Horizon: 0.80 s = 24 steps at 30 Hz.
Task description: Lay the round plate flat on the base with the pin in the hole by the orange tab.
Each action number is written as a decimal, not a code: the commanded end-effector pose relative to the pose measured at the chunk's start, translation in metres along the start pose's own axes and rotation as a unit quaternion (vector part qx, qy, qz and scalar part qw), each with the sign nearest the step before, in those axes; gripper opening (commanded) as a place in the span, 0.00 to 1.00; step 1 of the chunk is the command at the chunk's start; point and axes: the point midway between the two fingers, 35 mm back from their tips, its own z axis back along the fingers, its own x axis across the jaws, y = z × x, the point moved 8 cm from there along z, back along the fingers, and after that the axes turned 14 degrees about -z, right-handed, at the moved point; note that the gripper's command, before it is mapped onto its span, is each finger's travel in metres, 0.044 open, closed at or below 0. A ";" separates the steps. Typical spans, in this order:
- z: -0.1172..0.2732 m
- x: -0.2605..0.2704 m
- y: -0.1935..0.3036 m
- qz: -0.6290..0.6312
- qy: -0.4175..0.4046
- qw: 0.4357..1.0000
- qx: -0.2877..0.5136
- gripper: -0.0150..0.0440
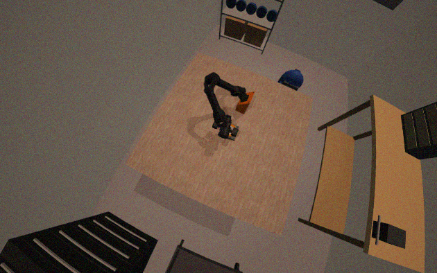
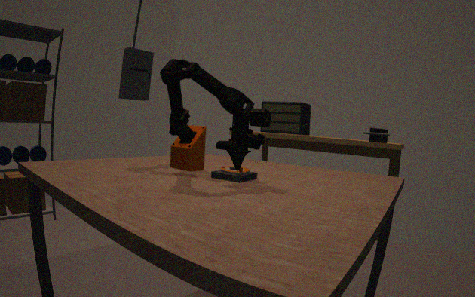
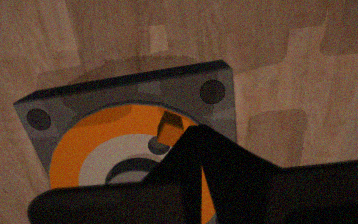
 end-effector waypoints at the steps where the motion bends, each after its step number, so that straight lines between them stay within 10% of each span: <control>1: 0.001 0.006 -0.004 -0.004 -0.003 1.000 -0.002 0.25; 24: 0.002 0.031 -0.007 -0.005 -0.004 1.000 -0.002 0.25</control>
